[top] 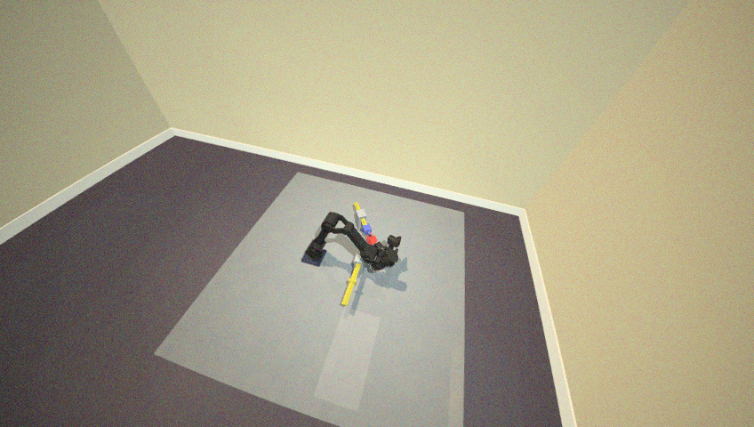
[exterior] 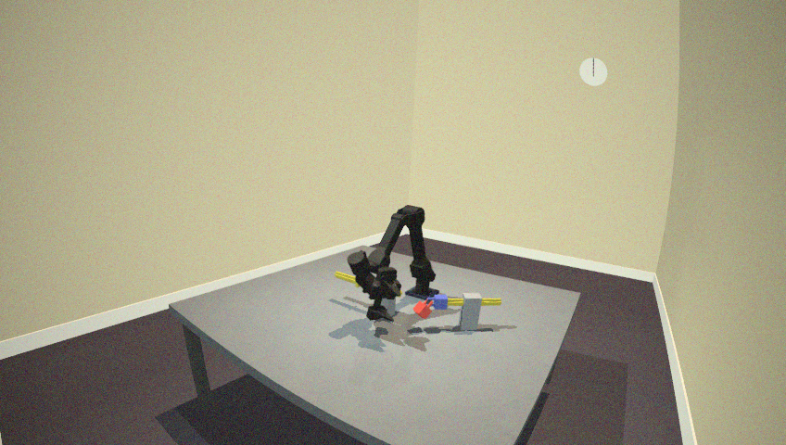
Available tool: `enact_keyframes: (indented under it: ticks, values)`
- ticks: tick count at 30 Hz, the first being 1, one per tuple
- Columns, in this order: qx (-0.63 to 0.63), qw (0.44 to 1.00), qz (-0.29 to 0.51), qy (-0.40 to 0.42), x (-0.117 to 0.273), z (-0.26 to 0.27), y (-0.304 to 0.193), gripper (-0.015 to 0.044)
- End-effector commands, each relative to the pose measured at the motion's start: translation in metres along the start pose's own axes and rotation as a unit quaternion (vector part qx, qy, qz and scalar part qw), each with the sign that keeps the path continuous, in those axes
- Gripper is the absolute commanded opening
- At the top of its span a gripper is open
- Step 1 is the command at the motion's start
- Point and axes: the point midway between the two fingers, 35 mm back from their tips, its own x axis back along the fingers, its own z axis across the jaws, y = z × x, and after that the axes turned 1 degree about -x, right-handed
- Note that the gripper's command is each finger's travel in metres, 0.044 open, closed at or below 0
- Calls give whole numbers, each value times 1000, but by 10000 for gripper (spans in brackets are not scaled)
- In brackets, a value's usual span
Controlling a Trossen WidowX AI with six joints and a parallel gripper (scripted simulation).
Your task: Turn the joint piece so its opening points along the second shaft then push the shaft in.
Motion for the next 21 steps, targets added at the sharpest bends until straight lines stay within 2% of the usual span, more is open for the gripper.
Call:
enact_keyframes:
  ticks: [1,11,21]
  values:
    - [-72,997,8,16,-5,2,-6,440]
    - [-236,970,29,54,-15,8,-14,440]
    - [-391,914,58,92,-24,14,-18,440]
